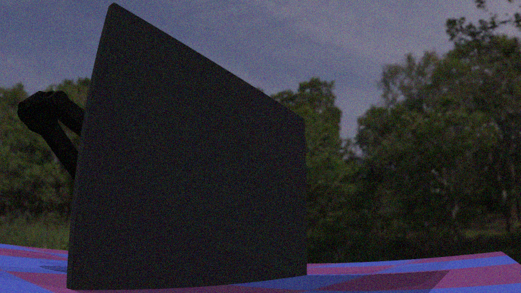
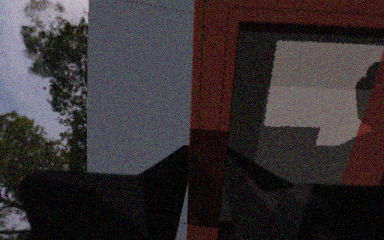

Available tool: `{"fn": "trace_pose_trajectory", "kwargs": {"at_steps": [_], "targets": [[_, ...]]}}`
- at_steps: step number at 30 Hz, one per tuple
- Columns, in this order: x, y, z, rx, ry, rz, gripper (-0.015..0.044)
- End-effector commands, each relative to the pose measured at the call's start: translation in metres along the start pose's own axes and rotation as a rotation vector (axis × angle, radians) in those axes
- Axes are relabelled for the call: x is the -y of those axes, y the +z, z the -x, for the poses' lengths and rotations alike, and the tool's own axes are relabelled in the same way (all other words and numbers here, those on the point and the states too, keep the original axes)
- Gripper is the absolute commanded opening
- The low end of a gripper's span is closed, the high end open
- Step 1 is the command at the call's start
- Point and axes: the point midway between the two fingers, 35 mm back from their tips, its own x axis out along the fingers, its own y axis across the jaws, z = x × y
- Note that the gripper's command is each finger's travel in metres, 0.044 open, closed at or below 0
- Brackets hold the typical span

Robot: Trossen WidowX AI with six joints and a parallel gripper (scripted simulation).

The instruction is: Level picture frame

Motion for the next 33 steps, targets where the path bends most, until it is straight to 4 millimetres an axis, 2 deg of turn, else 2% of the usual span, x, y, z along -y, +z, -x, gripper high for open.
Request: {"fn": "trace_pose_trajectory", "kwargs": {"at_steps": [1, 33], "targets": [[-0.0018, 0.0006, 0.0, 0.001, 0.009, -0.005, 0.0], [-0.003, 0.0036, 0.0, 0.001, 0.009, -0.005, 0.0]]}}
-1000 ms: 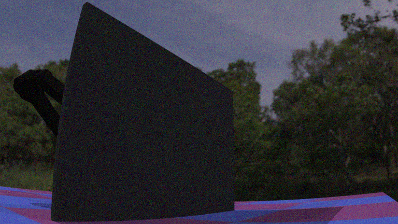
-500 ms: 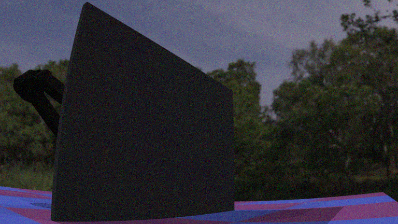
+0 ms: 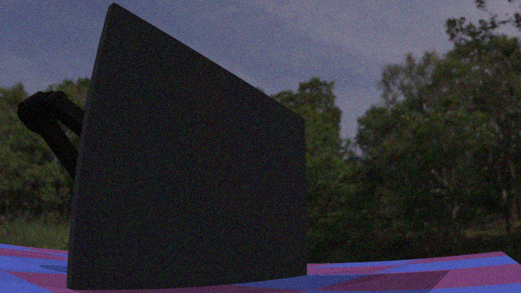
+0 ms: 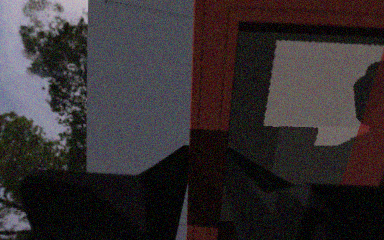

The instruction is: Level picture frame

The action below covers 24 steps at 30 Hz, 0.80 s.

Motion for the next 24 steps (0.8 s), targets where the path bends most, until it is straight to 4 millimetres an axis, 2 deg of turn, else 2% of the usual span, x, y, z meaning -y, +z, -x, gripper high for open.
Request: {"fn": "trace_pose_trajectory", "kwargs": {"at_steps": [1, 24], "targets": [[-0.0033, 0.0016, 0.0, 0.0, 0.013, -0.005, 0.0], [-0.0043, 0.0059, 0.0, 0.0, 0.013, -0.005, 0.0]]}}
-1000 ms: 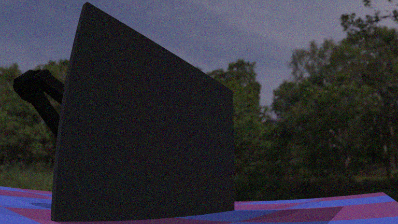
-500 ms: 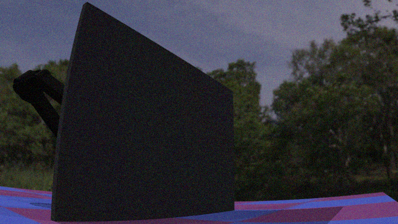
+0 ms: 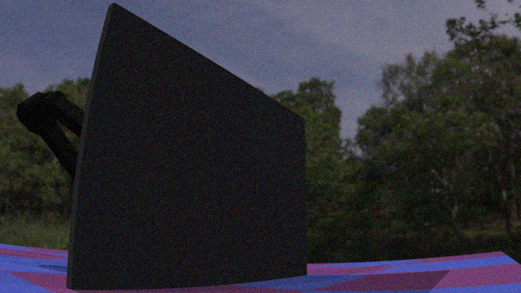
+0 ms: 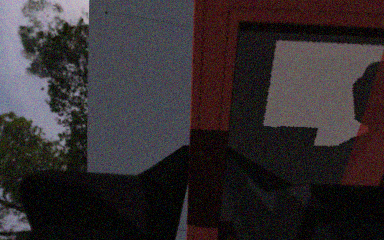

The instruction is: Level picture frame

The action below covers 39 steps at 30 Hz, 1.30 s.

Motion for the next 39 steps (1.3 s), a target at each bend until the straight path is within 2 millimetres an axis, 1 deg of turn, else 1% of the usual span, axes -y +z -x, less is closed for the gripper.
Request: {"fn": "trace_pose_trajectory", "kwargs": {"at_steps": [1, 19, 39], "targets": [[-0.0042, 0.0003, 0.0001, -0.001, 0.015, -0.005, 0.0], [-0.0031, -0.0004, 0.0001, -0.001, 0.015, -0.005, 0.0], [0.0031, 0.0003, 0.0, 0.001, 0.002, 0.0, 0.0]]}}
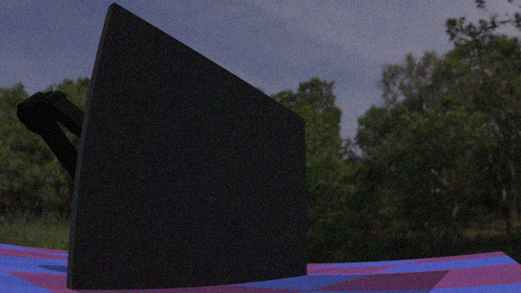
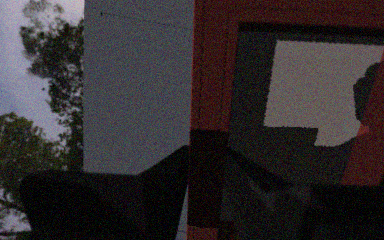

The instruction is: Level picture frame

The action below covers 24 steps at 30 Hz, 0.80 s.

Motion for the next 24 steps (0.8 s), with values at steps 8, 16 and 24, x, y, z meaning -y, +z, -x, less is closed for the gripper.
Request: {"fn": "trace_pose_trajectory", "kwargs": {"at_steps": [8, 16, 24], "targets": [[0.0007, 0.0001, 0.0, 0.001, -0.001, -0.005, 0.0], [0.0011, 0.0003, 0.0, 0.0, -0.002, -0.063, 0.0], [0.0016, 0.0004, 0.0, -0.001, -0.002, -0.105, 0.0]]}}
